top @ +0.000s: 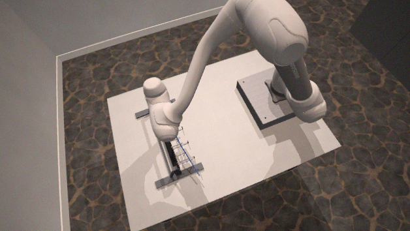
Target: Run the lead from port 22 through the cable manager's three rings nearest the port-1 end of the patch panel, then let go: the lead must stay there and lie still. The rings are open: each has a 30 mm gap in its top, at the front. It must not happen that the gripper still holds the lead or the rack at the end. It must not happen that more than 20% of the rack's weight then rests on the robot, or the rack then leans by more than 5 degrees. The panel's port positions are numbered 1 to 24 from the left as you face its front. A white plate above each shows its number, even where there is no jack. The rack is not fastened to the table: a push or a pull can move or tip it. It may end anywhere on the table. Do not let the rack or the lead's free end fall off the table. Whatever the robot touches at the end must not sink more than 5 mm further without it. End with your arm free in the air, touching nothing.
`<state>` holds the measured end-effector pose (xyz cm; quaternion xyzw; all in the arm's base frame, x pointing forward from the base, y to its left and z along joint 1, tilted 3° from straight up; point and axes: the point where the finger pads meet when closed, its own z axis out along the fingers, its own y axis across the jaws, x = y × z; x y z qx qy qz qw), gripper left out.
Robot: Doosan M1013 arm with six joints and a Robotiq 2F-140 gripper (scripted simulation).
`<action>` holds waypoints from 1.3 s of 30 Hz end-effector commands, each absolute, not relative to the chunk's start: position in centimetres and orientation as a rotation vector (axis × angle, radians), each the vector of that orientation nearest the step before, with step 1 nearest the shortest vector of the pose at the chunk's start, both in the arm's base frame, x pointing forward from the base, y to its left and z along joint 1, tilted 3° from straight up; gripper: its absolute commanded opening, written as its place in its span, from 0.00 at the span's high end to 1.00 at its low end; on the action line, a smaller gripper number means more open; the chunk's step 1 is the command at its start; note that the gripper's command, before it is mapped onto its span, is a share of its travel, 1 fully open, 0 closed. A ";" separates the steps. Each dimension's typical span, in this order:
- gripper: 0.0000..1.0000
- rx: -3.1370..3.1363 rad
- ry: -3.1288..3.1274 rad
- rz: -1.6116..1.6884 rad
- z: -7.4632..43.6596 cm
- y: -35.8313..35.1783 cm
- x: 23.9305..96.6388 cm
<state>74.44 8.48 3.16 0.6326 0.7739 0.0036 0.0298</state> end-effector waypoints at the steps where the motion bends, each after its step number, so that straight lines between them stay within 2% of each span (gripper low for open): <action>1: 1.00 1.950 2.386 0.011 3.2 8.5 74.6; 23: 1.00 1.950 2.386 0.011 3.2 8.5 74.6; 24: 0.80 1.950 2.386 0.011 3.2 8.5 74.6; 39: 0.80 1.950 2.386 0.011 3.2 8.5 74.6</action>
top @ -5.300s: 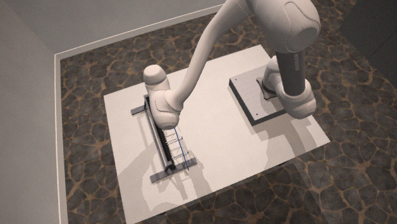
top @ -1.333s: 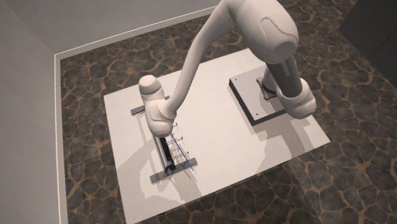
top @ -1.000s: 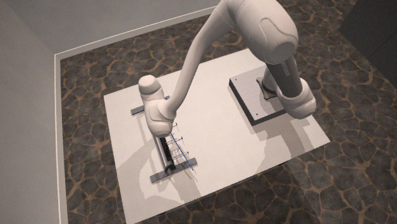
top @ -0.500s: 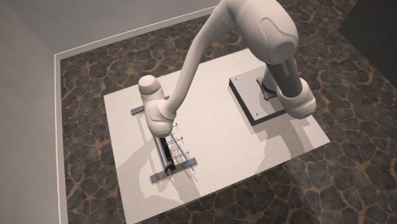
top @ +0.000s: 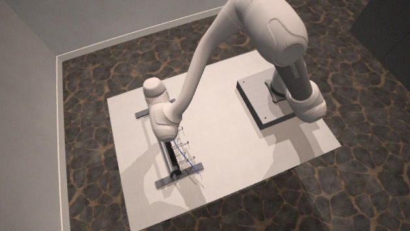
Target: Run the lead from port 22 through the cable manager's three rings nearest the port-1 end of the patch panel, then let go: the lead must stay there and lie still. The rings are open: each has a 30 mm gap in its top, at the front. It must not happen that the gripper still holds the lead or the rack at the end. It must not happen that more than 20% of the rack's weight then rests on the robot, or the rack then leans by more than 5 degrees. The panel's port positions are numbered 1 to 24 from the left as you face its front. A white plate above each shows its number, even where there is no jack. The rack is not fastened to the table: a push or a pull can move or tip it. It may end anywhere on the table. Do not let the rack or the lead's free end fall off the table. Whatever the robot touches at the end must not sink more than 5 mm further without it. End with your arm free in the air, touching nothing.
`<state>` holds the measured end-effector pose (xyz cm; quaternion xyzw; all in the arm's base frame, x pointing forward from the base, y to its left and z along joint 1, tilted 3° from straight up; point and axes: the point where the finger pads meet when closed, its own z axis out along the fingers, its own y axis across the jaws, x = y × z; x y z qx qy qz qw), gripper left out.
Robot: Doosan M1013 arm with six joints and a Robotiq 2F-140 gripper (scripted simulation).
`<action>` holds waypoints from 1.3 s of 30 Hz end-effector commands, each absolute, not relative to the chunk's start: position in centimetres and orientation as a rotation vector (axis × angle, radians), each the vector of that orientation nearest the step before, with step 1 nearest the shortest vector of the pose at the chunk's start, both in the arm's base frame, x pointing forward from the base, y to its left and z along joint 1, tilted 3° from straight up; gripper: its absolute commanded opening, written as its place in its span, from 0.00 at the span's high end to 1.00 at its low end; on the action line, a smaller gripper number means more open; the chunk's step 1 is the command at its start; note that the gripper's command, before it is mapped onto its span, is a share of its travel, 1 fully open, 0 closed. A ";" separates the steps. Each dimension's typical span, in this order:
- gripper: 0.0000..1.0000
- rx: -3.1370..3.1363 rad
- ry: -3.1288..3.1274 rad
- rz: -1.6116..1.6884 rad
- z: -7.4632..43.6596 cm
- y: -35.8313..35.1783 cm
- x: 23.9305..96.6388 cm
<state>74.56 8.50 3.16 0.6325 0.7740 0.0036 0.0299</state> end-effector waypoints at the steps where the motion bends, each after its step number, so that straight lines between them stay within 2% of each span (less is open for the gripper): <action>1: 0.80 1.950 2.386 0.011 3.2 8.5 74.6; 24: 0.80 1.950 2.386 0.011 3.3 8.5 74.6; 39: 0.80 1.950 2.386 0.011 6.2 8.6 74.4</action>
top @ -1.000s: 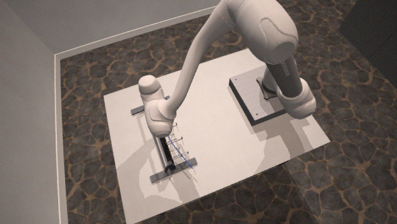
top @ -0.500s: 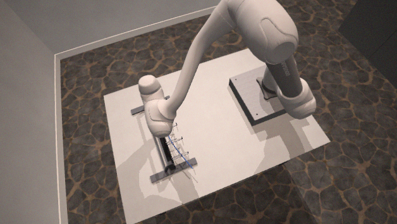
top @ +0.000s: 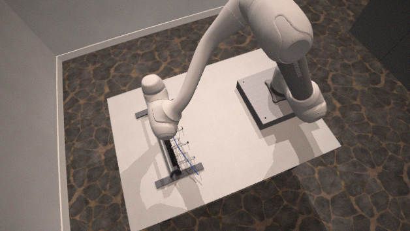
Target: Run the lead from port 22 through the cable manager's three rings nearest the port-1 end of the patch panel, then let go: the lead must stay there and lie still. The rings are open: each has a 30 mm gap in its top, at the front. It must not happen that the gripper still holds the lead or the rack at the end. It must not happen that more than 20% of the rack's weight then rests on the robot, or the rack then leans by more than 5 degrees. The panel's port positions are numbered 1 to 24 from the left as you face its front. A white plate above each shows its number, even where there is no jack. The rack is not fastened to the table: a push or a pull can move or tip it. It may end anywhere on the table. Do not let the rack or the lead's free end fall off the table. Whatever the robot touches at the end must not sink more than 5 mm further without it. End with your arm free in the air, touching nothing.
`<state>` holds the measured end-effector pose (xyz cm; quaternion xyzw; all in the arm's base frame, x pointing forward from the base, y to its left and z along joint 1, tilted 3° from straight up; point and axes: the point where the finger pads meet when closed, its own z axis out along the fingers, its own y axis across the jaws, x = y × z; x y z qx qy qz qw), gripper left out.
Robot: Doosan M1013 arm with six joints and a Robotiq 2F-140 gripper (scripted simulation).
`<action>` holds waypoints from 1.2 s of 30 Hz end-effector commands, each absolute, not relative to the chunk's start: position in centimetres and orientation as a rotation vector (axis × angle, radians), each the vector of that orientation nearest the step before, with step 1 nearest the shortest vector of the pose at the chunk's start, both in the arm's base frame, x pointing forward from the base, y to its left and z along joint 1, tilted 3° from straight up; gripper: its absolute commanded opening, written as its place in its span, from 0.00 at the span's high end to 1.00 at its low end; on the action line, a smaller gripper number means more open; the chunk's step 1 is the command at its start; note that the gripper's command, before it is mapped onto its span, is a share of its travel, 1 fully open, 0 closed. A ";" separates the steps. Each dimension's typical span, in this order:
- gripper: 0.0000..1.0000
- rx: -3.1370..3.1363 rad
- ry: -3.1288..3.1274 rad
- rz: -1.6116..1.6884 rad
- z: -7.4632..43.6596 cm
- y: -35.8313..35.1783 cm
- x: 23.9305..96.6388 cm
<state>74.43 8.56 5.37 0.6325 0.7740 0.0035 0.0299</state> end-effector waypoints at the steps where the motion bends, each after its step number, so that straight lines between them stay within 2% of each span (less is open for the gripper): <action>1: 0.80 1.950 2.386 0.011 6.5 8.6 74.4; 18: 0.80 1.950 2.386 0.011 11.4 8.8 74.1; 30: 0.80 1.950 2.386 0.011 12.2 8.8 74.1; 31: 1.00 1.950 2.386 0.011 12.2 8.8 74.1; 36: 1.00 1.950 2.386 0.011 12.2 8.8 74.1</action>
